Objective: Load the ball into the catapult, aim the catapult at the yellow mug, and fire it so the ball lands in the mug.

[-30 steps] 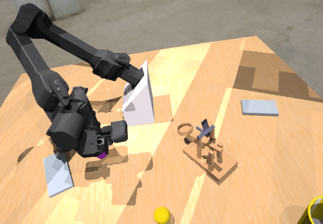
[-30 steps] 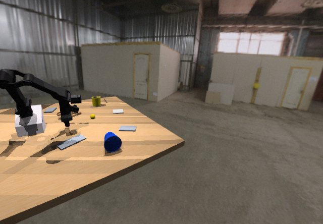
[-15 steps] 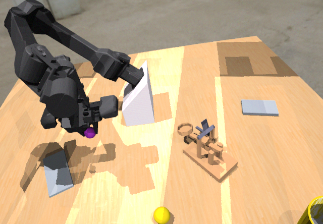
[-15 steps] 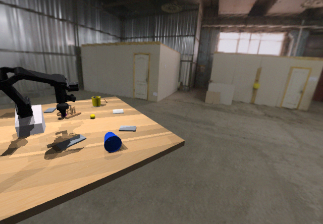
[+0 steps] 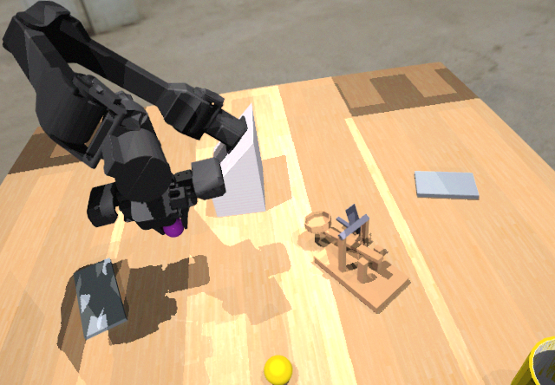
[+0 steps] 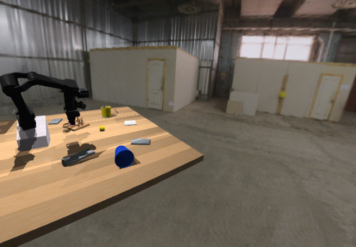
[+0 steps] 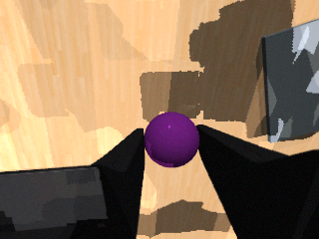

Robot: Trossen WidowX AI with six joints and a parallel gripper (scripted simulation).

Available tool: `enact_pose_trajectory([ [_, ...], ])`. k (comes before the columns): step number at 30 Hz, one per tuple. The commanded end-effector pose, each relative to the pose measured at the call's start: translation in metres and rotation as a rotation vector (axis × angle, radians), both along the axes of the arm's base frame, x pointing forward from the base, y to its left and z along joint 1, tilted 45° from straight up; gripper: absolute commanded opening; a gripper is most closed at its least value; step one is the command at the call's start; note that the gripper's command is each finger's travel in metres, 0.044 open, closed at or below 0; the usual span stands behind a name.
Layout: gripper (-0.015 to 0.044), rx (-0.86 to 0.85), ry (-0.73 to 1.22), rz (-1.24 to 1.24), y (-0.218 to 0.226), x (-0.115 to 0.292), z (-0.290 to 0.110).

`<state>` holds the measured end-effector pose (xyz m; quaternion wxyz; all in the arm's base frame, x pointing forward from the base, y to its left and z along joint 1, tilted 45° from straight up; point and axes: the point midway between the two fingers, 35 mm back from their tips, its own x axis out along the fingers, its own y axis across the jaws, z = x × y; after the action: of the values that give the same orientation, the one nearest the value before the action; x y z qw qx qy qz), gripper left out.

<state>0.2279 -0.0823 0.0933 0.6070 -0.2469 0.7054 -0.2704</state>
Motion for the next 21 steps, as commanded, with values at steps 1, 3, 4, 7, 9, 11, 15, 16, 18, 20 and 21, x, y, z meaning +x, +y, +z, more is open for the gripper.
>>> enact_pose_trajectory([
  [1, 0.0, 0.016, 0.034, 0.013, 0.012, 0.008, -0.012],
  [3, 0.0, 0.021, 0.053, 0.021, 0.018, 0.011, -0.018],
  [4, 0.0, 0.024, 0.063, 0.025, 0.021, 0.012, -0.021],
  [7, 0.0, 0.031, 0.091, 0.036, 0.03, 0.016, -0.031],
  [9, 0.0, 0.035, 0.111, 0.043, 0.035, 0.018, -0.037],
  [11, 0.0, 0.039, 0.13, 0.049, 0.041, 0.019, -0.043],
  [15, 0.0, 0.044, 0.17, 0.061, 0.053, 0.021, -0.057],
  [16, 0.0, 0.045, 0.18, 0.064, 0.056, 0.022, -0.06],
  [18, 0.0, 0.046, 0.199, 0.07, 0.062, 0.022, -0.067],
  [20, 0.0, 0.046, 0.219, 0.075, 0.068, 0.022, -0.074],
  [21, 0.0, 0.047, 0.229, 0.077, 0.071, 0.022, -0.077],
])
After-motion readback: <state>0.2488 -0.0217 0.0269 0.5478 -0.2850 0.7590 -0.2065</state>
